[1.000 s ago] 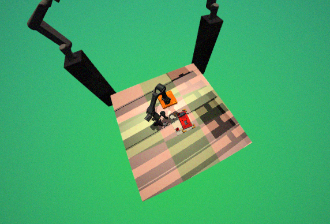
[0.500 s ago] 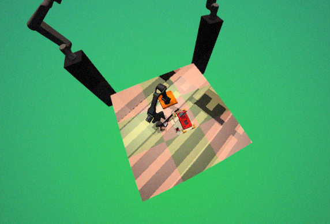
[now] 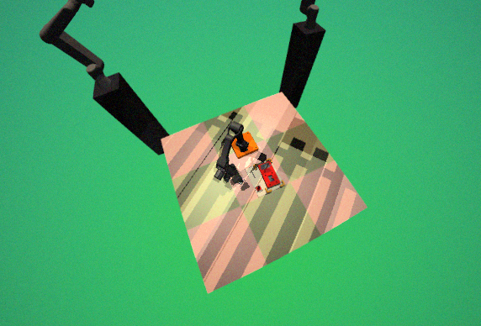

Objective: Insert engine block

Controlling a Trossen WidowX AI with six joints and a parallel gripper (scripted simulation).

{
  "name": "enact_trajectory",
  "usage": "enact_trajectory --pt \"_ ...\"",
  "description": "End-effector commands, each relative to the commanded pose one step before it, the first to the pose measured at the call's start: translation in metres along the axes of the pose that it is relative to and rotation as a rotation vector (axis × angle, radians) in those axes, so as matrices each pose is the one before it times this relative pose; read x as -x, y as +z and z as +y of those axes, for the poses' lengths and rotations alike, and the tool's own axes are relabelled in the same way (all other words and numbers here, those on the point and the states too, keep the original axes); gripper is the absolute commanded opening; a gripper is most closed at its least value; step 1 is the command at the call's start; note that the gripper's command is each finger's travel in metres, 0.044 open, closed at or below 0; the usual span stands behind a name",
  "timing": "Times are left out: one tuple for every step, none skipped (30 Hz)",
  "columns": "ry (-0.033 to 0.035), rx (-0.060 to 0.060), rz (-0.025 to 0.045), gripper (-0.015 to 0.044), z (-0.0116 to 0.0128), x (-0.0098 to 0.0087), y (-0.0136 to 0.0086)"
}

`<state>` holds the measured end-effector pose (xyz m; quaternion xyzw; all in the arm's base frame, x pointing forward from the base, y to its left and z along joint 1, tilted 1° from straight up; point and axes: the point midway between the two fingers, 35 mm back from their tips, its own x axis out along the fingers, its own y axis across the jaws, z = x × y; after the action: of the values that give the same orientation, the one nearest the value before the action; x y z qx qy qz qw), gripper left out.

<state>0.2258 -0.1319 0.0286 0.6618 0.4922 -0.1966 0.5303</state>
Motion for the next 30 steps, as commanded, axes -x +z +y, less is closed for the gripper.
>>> enact_trajectory --pt "-0.02622 0.1325 -0.01015 0.0440 0.00258 0.00055 0.00079" --pt "-0.00695 0.0340 -0.00068 0.0440 0.00017 -0.00017 -0.00015" --pt "-0.00694 0.0340 -0.00050 0.0440 0.00017 -0.00016 -0.00014" --pt "-0.00692 0.0340 -0.00032 0.0440 0.00018 -0.00015 -0.00013" --pt "-0.00672 0.0338 -0.00019 0.0440 0.00016 -0.00011 -0.00009" --pt "-0.00671 0.0338 -0.00001 0.0440 0.00016 -0.00010 -0.00008" --pt "-0.00670 0.0338 0.00017 0.0440 0.00017 -0.00009 -0.00007" --pt "-0.00669 0.0338 0.00035 0.0440 0.00017 -0.00008 -0.00007" --pt "-0.00667 0.0338 0.00053 0.0440 0.00017 -0.00008 -0.00006" --pt "-0.00664 0.0338 0.00071 0.0440 0.00018 -0.00007 -0.00005" --pt "-0.00661 0.0338 0.00088 0.0440 0.00018 -0.00006 -0.00005" --pt "-0.00658 0.0338 0.00106 0.0440 0.00019 -0.00006 -0.00004" --pt "-0.00654 0.0338 0.00123 0.0440 0.00019 -0.00005 -0.00003" --pt "-0.00650 0.0339 0.00141 0.0440 0.00019 -0.00004 -0.00002" --pt "-0.00645 0.0339 0.00158 0.0440 0.00019 -0.00003 -0.00001" --pt "-0.00640 0.0339 0.00175 0.0440 0.00020 -0.00003 0.00000" --pt "-0.00634 0.0339 0.00191 0.0440 0.00020 -0.00002 0.00000" --pt "-0.00628 0.0339 0.00208 0.0440 0.00020 -0.00001 0.00001" --pt "-0.00622 0.0339 0.00225 0.0440 0.00020 0.00000 0.00002" --pt "-0.00615 0.0339 0.00241 0.0440 0.00020 0.00000 0.00003" --pt "-0.00607 0.0339 0.00257 0.0440 0.00020 0.00001 0.00004" --pt "-0.00600 0.0339 0.00273 0.0440 0.00020 0.00002 0.00005" --pt "-0.00591 0.0339 0.00288 0.0440 0.00020 0.00003 0.00006" --pt "-0.00583 0.0339 0.00303 0.0440 0.00020 0.00003 0.00006" --pt "-0.00574 0.0339 0.00318 0.0440 0.00019 0.00004 0.00007" --pt "-0.00565 0.0339 0.00333 0.0440 0.00019 0.00005 0.00008" --pt "-0.00555 0.0339 0.00348 0.0440 0.00019 0.00005 0.00009" --pt "-0.00545 0.0340 0.00362 0.0440 0.00019 0.00006 0.00010" --pt "-0.00535 0.0340 0.00376 0.0440 0.00018 0.00007 0.00011" --pt "-0.00524 0.0340 0.00390 0.0440 0.00018 0.00008 0.00012"
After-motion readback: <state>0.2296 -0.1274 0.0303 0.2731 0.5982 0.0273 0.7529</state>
